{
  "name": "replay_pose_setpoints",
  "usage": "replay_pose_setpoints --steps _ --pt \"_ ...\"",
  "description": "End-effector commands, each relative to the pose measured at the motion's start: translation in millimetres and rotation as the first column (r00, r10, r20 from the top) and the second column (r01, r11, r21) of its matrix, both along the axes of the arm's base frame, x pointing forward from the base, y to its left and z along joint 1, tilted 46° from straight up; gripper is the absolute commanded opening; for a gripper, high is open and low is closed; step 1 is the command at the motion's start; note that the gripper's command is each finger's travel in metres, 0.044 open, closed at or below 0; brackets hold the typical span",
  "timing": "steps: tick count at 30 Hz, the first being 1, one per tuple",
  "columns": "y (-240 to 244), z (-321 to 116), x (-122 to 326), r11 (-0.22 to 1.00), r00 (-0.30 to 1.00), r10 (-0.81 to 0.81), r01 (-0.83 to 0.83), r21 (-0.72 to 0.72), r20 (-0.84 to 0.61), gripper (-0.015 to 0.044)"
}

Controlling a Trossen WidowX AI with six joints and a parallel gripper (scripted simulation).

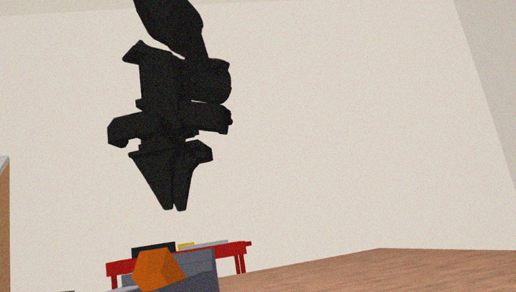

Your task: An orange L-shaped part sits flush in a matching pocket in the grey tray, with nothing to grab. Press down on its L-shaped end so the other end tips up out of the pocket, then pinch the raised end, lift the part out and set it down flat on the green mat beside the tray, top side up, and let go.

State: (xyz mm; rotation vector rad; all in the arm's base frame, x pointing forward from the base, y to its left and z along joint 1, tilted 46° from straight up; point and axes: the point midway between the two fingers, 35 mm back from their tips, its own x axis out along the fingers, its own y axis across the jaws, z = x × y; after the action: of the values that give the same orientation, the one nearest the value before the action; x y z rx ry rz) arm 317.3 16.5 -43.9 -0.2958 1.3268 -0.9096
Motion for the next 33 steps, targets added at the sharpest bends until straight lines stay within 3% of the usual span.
replay_pose_setpoints --steps 1,26,30,33 --pt "3 3 0 1.000 1.000 -0.005 0.005 0.005 0.003 0.0180" --pt "0 1 -1 1.000 1.000 -0.002 0.002 0.000 -0.002 0.0180" --pt "-4 6 -2 0.996 0.991 0.094 -0.093 0.009 -0.099 0.0280" --pt "-12 15 -4 0.967 0.933 0.253 -0.250 0.046 -0.256 0.0280"
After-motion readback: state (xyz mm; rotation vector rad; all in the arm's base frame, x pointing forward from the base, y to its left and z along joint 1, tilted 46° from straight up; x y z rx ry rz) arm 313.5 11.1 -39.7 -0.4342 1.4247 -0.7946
